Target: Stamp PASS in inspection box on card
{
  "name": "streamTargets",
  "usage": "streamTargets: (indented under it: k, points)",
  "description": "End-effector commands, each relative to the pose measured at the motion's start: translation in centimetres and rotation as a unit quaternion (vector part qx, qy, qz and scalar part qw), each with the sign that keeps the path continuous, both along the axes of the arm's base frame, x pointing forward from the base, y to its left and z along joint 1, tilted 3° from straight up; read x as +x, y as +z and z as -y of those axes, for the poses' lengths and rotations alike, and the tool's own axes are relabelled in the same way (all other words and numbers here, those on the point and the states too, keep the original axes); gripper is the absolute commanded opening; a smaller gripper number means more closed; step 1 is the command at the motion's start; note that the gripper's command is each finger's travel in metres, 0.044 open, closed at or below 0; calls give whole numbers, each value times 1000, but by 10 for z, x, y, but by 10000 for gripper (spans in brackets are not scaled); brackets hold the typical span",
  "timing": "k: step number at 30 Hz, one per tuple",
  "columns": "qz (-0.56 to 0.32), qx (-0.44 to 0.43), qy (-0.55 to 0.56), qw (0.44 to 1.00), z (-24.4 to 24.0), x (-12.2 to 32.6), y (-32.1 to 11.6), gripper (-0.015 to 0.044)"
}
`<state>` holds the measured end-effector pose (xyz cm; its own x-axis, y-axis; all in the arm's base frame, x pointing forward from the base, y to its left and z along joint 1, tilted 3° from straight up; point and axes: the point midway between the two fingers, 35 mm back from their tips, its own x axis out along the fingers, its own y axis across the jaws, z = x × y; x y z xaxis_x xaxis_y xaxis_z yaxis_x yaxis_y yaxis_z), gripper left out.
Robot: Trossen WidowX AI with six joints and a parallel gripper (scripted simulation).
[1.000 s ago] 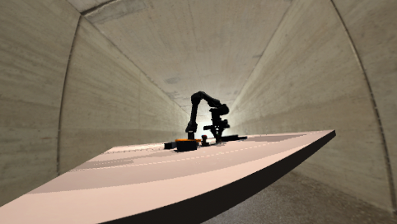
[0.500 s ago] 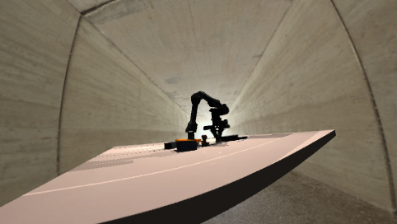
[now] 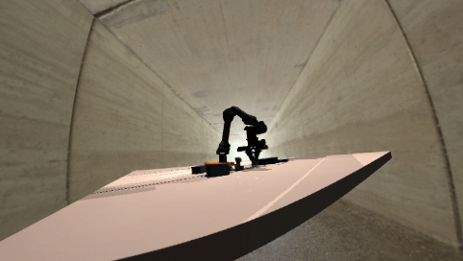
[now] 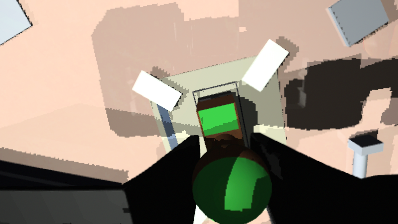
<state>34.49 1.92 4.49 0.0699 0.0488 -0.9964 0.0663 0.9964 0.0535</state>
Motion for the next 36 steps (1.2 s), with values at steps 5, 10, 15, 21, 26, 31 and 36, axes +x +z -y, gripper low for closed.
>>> streamTargets:
  k: [5, 10, 15, 21, 26, 31, 36]
  points:
    - [0, -1, -3, 1000, 0, 1, -3, 0]
    - [0, -1, -3, 1000, 0, 1, -3, 0]
    - [0, -1, -3, 1000, 0, 1, -1, 0]
    - [0, -1, -3, 1000, 1, 0, 2, 0]
    - [0, -1, -3, 1000, 1, 0, 5, 0]
    - [0, -1, -3, 1000, 1, 0, 7, 0]
    - [0, -1, -3, 1000, 1, 0, 9, 0]
